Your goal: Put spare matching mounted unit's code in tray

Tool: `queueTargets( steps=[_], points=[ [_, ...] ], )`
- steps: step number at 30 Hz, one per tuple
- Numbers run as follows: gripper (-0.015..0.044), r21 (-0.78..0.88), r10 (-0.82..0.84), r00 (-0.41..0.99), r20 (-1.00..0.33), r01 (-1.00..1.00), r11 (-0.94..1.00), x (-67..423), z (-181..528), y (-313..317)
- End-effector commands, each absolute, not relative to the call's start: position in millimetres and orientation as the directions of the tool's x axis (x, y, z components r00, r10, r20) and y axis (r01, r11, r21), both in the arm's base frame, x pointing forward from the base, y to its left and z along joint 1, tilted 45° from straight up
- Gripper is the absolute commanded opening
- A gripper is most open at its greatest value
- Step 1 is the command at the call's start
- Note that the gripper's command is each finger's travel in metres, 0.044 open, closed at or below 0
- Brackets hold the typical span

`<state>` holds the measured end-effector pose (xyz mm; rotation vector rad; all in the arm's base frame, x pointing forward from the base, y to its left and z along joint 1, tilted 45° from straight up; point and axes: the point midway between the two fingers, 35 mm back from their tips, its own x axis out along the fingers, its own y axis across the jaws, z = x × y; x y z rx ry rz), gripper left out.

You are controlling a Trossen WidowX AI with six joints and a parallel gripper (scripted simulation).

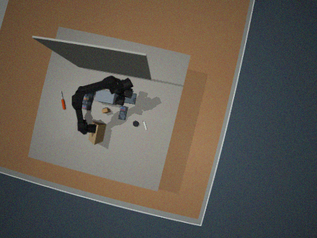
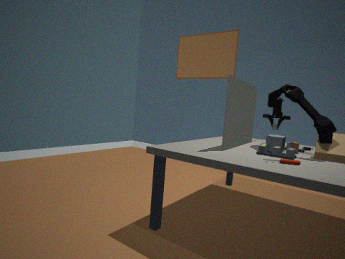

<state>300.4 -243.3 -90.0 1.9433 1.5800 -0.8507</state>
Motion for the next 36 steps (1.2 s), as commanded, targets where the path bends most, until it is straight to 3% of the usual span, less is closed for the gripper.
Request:
queueTargets(
  steps=[1,36],
  points=[
    [0.0,-0.012,0.673,0.139,-0.726,0.977,-0.214,301.1,-93.4,-240.5],
    [0.0,-0.012,0.673,0.139,-0.726,0.977,-0.215,308.0,-117.6,-219.5]
  ],
)
